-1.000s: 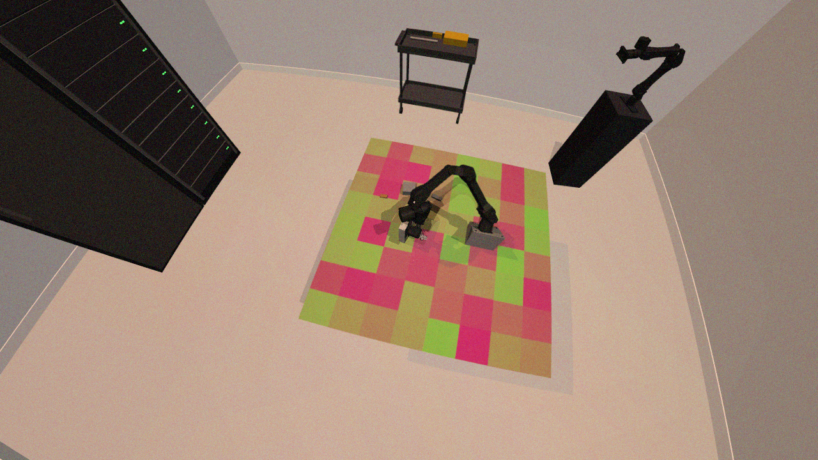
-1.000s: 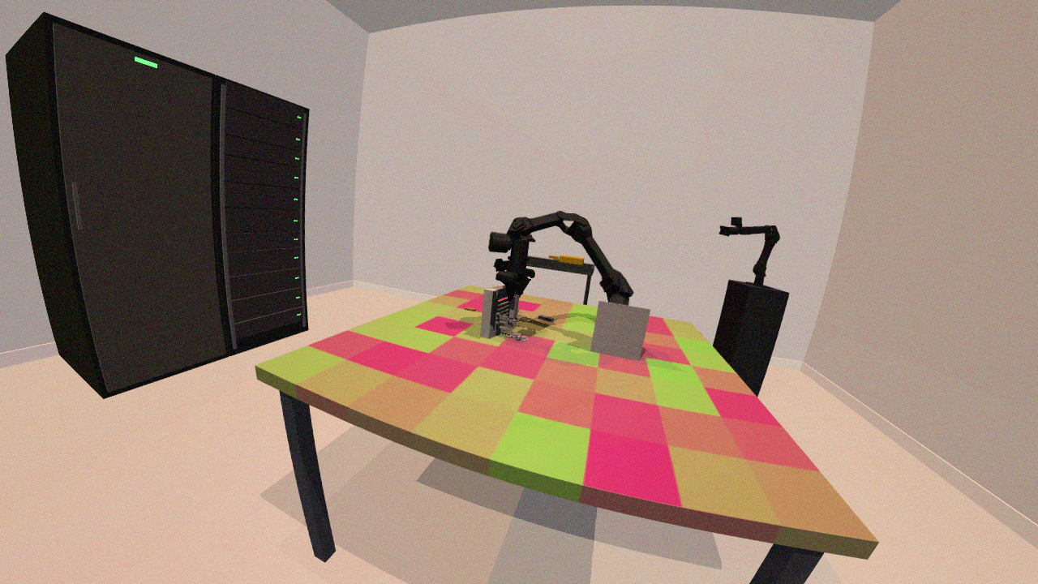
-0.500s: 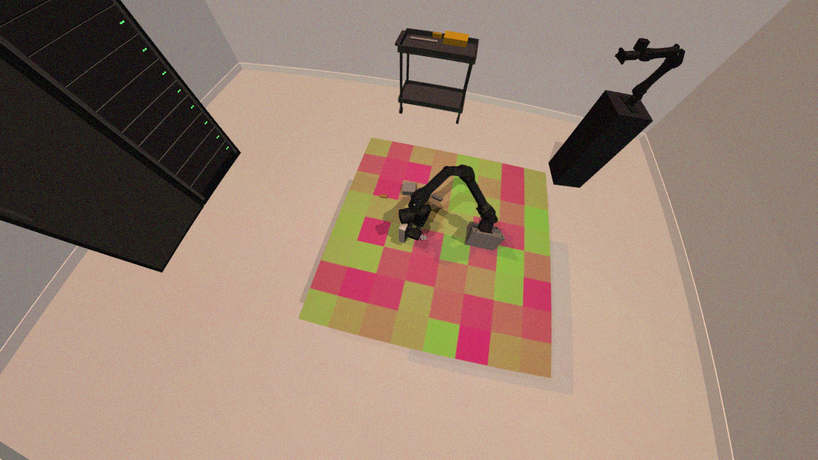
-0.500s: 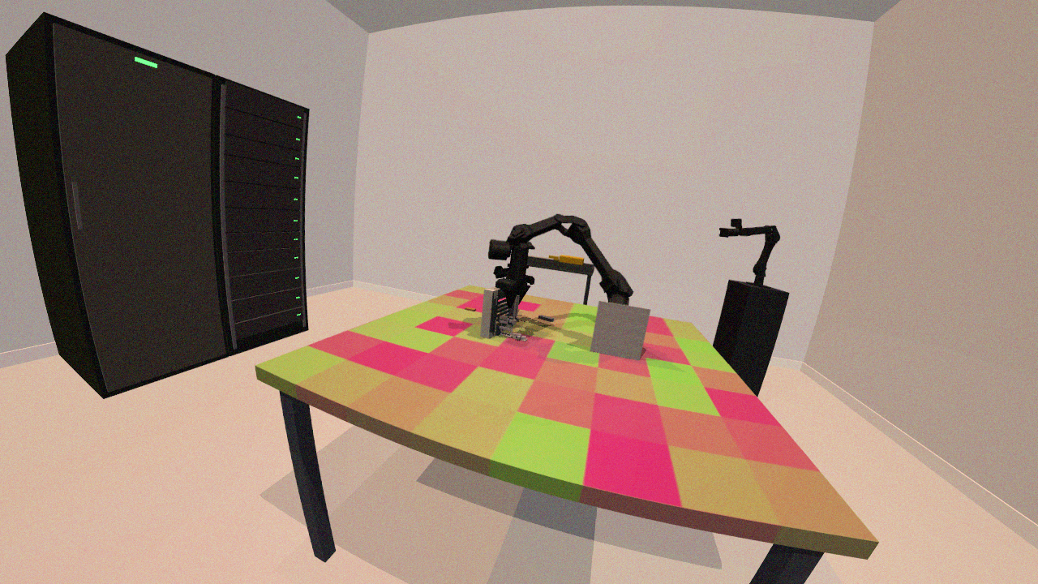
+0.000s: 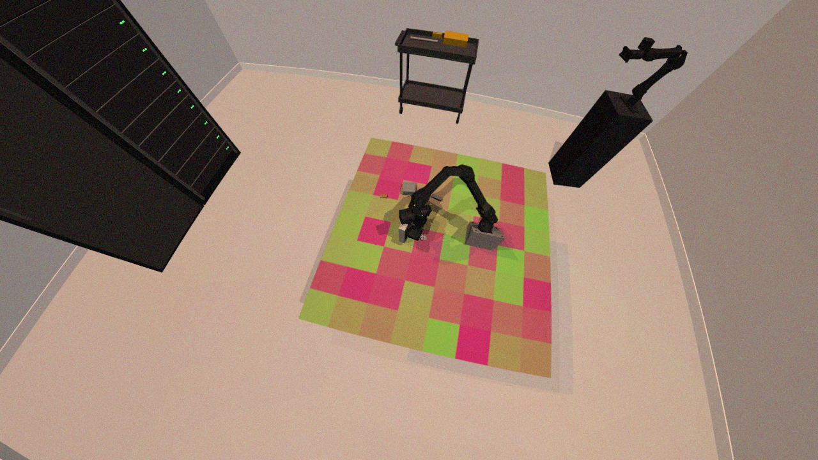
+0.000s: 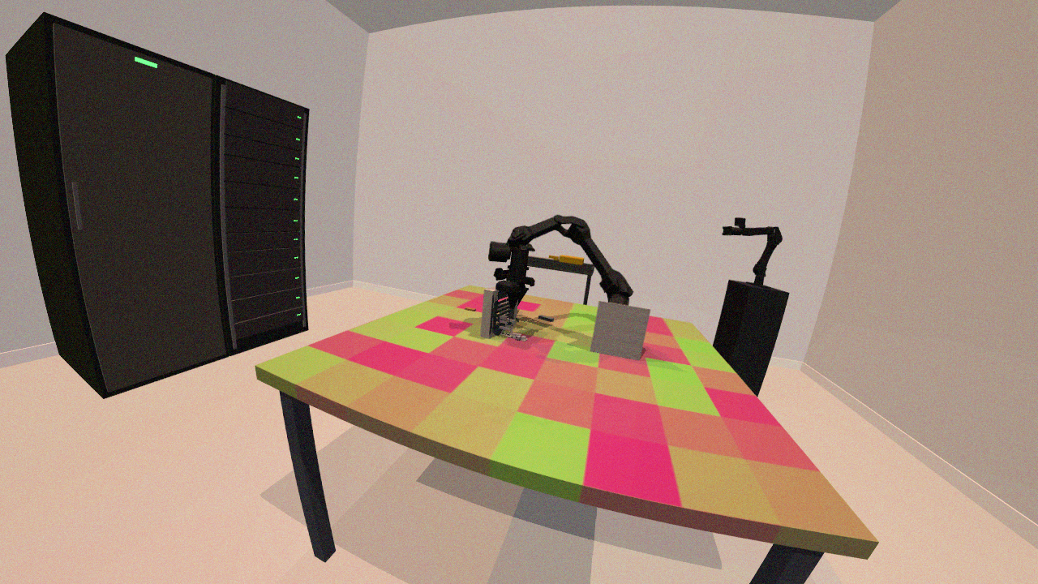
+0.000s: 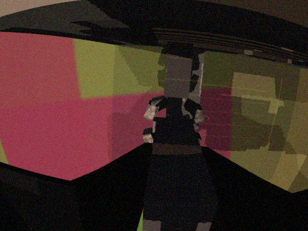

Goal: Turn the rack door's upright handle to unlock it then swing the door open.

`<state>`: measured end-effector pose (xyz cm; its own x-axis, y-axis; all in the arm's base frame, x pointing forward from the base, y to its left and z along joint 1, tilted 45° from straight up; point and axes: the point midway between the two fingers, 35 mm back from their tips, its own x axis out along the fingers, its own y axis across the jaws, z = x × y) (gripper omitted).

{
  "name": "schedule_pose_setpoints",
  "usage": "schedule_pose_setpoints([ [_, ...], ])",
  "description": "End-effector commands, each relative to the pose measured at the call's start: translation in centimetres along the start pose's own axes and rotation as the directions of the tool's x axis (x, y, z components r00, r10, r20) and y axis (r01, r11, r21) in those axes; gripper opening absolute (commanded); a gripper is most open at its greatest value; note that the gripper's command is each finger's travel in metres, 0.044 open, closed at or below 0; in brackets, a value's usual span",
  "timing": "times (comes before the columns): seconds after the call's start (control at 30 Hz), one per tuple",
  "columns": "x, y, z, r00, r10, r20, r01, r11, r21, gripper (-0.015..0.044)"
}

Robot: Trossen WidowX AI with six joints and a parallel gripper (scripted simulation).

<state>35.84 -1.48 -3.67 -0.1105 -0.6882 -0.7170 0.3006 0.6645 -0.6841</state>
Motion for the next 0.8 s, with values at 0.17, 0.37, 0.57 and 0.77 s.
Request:
schedule_pose_setpoints([
  [0.17,0.17,-0.02,-0.08,1.0,-0.001,-0.003,0.001,1.0,-0.003,0.002],
  [0.37,0.17,-0.02,-0.08,1.0,-0.001,-0.003,0.001,0.999,-0.036,0.0011],
  [0.57,0.17,-0.02,-0.09,1.0,-0.001,-0.003,0.0,0.948,-0.317,0.0011],
  [0.77,0.15,-0.02,-0.09,1.0,-0.001,-0.002,0.0,0.815,-0.58,0.0011],
])
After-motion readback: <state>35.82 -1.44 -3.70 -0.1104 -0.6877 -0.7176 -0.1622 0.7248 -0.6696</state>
